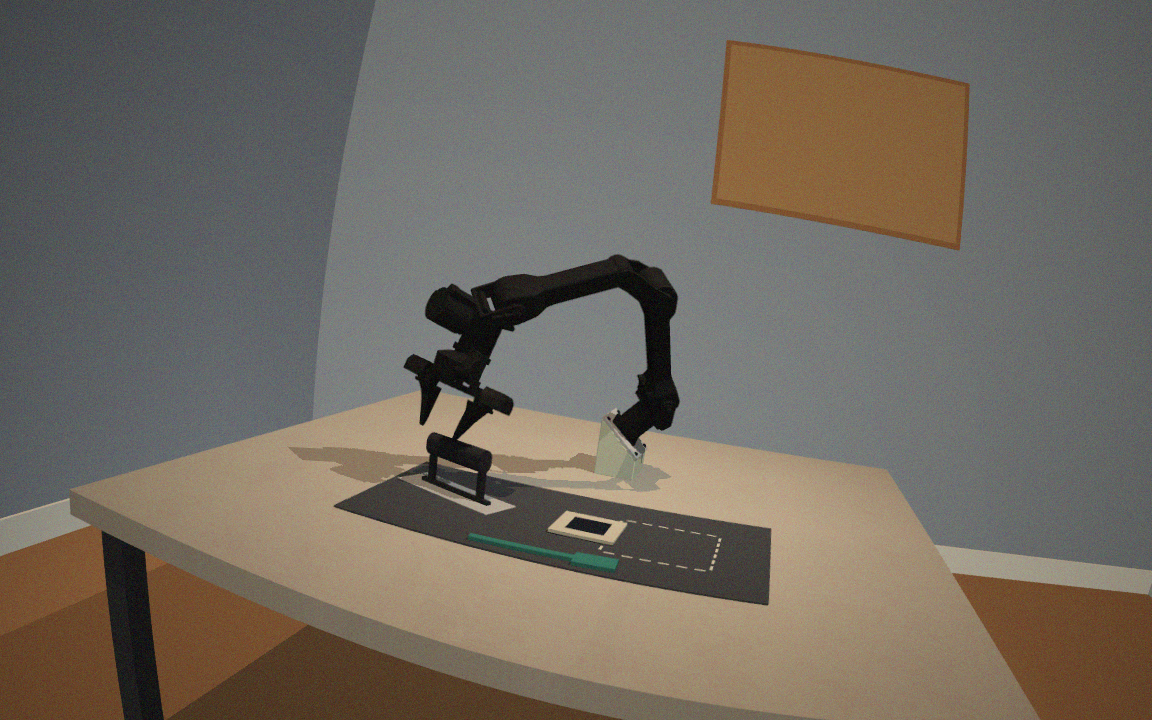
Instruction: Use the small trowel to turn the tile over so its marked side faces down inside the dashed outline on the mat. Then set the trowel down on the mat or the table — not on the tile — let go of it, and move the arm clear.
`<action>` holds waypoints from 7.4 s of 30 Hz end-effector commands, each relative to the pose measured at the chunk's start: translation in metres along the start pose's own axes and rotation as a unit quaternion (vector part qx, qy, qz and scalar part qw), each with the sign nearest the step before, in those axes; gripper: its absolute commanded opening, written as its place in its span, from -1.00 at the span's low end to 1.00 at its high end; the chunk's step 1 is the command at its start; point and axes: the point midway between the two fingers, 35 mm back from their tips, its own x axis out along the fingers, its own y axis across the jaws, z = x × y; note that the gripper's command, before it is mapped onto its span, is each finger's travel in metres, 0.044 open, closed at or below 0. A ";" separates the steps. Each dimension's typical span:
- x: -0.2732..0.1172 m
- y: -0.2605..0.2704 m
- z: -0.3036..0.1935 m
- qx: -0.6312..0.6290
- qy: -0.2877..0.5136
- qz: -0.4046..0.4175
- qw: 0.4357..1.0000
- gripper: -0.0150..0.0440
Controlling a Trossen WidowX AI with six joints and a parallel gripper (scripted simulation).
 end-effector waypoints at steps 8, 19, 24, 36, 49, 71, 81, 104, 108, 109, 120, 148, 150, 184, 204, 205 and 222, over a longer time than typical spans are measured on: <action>0.001 -0.001 -0.009 0.189 -0.053 -0.010 0.981 0.53; -0.010 0.002 -0.021 0.360 -0.089 -0.004 0.929 0.53; -0.009 0.005 -0.022 0.406 -0.103 0.003 0.908 0.53; -0.001 0.018 -0.026 0.556 -0.150 0.044 0.816 0.53; 0.000 0.042 -0.034 0.706 -0.182 0.121 0.674 0.53; 0.002 0.063 -0.038 0.791 -0.181 0.188 0.553 0.53; 0.015 0.061 -0.029 0.792 -0.180 0.187 0.553 0.53; 0.048 0.060 -0.012 0.795 -0.177 0.186 0.550 0.53; 0.049 0.060 -0.011 0.795 -0.176 0.186 0.550 0.35; 0.049 0.060 -0.011 0.795 -0.176 0.186 0.550 0.26; 0.049 0.060 -0.011 0.795 -0.176 0.186 0.550 -0.19; -0.008 0.048 0.008 0.794 -0.175 0.187 0.552 -0.49; -0.008 0.050 0.008 0.792 -0.175 0.187 0.554 -0.49; 0.007 0.133 0.025 0.683 -0.154 0.237 0.674 -0.49; 0.031 0.140 0.013 0.683 -0.153 0.238 0.673 -0.49; 0.030 0.141 0.013 0.684 -0.153 0.238 0.673 -0.49; 0.025 0.168 0.015 0.684 -0.153 0.238 0.673 -0.49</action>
